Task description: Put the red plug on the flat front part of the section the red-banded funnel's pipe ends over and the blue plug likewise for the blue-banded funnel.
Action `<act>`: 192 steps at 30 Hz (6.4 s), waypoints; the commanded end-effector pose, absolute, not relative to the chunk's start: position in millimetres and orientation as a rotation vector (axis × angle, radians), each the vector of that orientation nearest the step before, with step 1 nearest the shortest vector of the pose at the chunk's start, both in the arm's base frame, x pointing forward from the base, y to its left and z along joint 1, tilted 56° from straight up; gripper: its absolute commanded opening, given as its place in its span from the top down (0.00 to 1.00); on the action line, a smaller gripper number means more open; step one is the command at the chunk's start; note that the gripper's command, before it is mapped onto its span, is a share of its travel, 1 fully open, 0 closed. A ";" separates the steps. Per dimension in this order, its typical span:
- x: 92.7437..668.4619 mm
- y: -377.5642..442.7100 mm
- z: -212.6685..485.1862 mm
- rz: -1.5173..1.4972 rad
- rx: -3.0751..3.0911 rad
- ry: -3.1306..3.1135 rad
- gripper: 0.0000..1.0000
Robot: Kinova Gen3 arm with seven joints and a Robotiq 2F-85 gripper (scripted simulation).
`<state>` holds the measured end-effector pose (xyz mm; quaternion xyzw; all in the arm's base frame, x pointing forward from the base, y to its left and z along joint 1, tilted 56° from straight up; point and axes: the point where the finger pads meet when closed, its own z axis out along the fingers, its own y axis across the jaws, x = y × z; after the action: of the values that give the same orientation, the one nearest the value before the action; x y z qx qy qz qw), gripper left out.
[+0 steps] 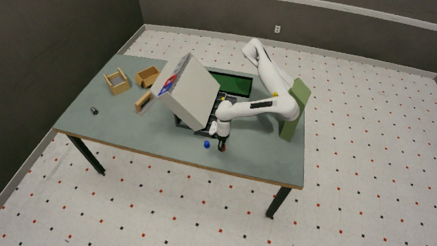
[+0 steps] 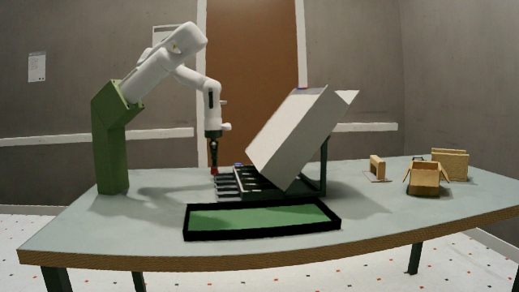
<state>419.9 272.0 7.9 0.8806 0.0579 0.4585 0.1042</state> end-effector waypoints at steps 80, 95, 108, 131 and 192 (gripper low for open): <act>350.9 140.8 111.0 1.353 2.596 0.170 1.00; 355.1 22.4 154.8 1.354 2.582 0.154 1.00; 358.5 -31.8 175.9 1.243 2.558 0.079 1.00; 358.0 -31.8 176.0 1.285 2.614 0.151 1.00; 357.5 -31.6 174.9 1.295 2.623 0.165 1.00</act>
<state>358.5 -31.7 175.3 0.9436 0.0446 0.3108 0.1051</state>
